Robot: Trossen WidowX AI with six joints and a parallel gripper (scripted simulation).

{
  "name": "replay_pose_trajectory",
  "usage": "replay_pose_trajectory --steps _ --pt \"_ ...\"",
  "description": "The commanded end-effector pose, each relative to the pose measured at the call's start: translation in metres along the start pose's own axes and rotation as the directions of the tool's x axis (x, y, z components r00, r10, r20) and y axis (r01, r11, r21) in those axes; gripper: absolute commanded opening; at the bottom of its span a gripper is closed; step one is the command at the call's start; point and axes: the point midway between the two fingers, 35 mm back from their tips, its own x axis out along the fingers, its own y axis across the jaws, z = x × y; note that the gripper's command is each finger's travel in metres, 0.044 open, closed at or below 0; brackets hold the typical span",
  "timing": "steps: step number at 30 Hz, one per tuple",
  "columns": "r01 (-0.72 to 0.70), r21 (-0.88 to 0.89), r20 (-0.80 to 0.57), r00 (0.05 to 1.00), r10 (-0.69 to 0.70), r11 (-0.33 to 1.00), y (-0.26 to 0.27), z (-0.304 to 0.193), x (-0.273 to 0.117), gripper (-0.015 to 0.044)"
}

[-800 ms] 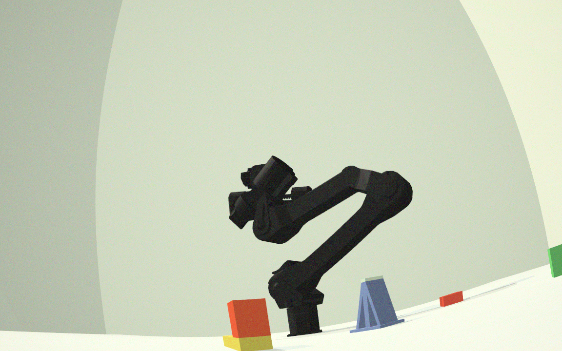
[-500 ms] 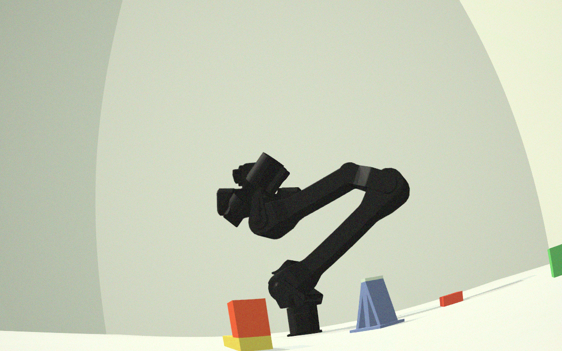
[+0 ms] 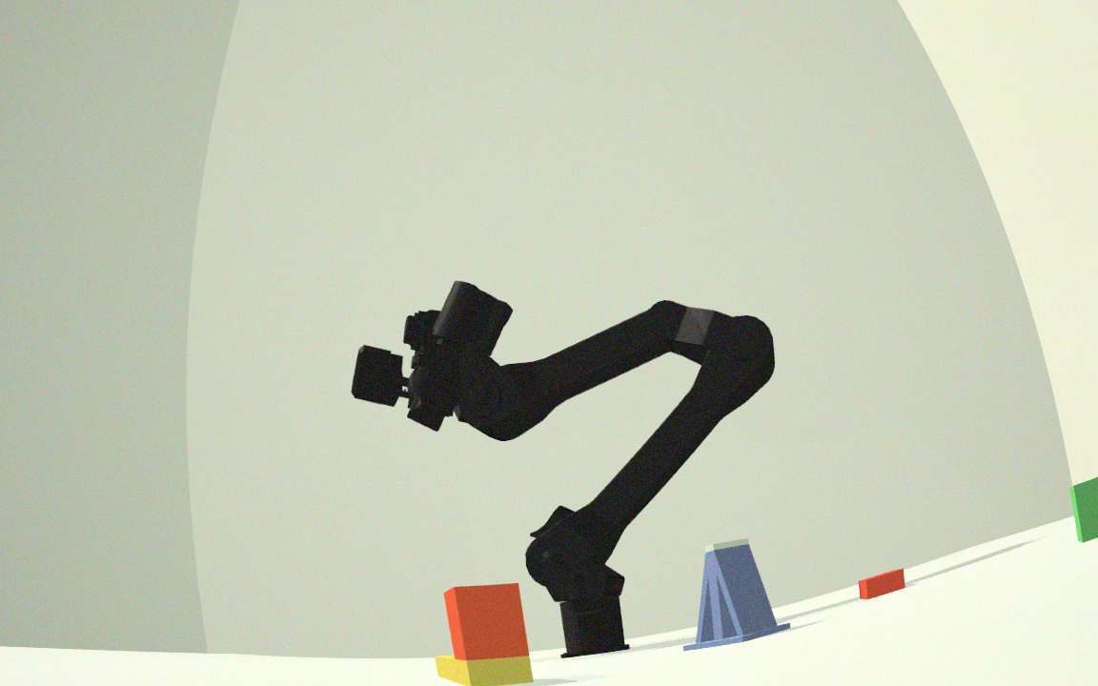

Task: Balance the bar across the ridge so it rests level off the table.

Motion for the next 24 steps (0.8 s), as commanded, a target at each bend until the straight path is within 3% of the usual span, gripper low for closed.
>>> replay_pose_trajectory --steps 1,12,24 --pt "-0.106 0.065 -0.043 0.993 0.109 0.992 0.028 -0.006 -0.003 0.0315" --pt "-0.326 0.255 -0.185 0.908 0.377 0.910 0.100 -0.025 -0.027 0.0315" --pt "-0.437 0.454 -0.349 0.714 0.607 0.776 0.167 -0.046 -0.080 0.0315"
